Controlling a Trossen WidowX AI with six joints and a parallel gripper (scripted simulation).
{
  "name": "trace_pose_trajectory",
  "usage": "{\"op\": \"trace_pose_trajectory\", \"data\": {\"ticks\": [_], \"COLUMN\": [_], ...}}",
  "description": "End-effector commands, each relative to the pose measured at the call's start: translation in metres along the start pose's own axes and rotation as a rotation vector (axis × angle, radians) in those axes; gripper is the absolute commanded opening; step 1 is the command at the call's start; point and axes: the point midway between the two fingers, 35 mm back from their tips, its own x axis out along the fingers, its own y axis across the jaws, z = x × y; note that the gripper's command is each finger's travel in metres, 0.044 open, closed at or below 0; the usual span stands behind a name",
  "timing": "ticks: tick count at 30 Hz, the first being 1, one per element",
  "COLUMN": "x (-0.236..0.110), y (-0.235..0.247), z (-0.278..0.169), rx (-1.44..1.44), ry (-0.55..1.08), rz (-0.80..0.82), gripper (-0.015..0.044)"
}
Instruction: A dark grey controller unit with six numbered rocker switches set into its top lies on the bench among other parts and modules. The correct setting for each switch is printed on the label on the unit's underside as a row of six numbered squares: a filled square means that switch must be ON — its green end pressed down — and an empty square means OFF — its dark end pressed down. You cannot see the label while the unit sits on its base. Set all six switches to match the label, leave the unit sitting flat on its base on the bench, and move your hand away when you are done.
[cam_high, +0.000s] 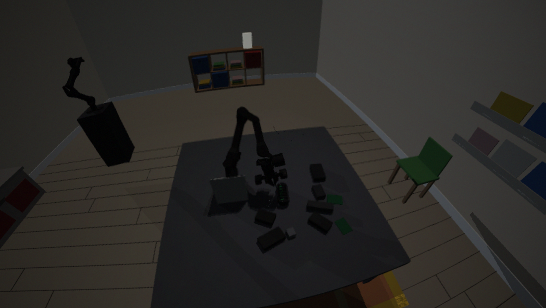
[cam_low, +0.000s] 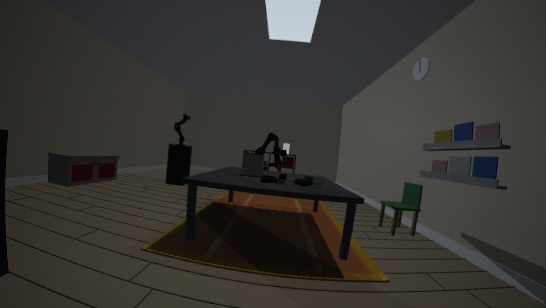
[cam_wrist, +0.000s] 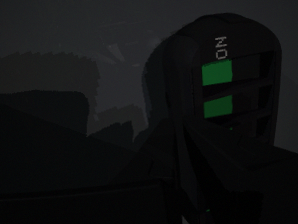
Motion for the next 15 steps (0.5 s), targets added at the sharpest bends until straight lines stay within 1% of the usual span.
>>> {"op": "trace_pose_trajectory", "data": {"ticks": [1,7,15], "x": [0.002,0.003,0.016], "y": [0.007,0.008,0.01], "z": [0.01,0.011,0.01], "rx": [0.003,0.003,0.003], "ry": [-0.023,-0.024,-0.021], "rz": [-0.038,-0.04,-0.039], "gripper": [0.0,0.0,0.0]}}
